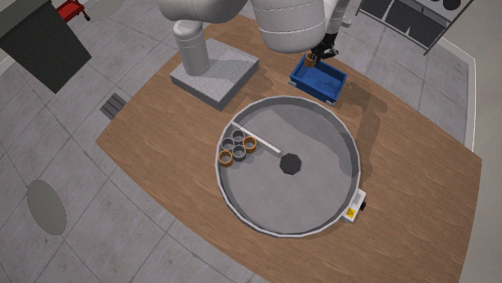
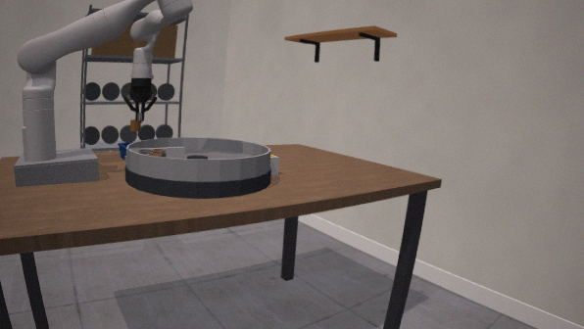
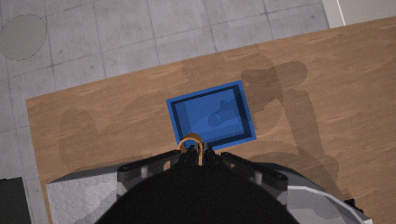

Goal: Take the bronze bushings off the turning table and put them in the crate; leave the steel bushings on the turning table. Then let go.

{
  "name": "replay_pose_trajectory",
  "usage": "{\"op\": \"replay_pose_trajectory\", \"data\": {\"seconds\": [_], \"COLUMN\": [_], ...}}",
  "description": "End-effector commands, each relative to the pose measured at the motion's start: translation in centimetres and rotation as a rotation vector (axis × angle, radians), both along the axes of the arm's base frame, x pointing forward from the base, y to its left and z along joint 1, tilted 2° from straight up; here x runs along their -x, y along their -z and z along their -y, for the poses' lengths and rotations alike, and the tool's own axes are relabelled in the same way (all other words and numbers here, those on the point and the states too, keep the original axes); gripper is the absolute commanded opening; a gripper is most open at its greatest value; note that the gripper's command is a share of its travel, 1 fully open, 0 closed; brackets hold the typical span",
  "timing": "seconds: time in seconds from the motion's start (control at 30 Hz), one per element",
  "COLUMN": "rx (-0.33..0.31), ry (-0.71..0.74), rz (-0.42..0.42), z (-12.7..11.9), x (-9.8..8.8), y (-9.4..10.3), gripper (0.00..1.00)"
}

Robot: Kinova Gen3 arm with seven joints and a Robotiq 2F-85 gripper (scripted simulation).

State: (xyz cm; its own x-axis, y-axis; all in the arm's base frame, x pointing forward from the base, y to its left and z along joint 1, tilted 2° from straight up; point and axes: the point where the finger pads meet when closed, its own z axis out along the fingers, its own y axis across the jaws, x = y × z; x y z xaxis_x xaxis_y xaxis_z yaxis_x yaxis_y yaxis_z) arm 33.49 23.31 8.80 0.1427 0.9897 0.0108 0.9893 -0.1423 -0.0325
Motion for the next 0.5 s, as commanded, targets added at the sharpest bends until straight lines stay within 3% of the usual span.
{"op": "replay_pose_trajectory", "data": {"seconds": [0.0,0.47], "rx": [-0.001,0.000], "ry": [0.005,0.000], "rz": [-0.003,-0.003], "z": [-0.13,-0.05], "x": [0.18,0.16], "y": [1.51,2.29], "gripper": [0.00,0.00]}}
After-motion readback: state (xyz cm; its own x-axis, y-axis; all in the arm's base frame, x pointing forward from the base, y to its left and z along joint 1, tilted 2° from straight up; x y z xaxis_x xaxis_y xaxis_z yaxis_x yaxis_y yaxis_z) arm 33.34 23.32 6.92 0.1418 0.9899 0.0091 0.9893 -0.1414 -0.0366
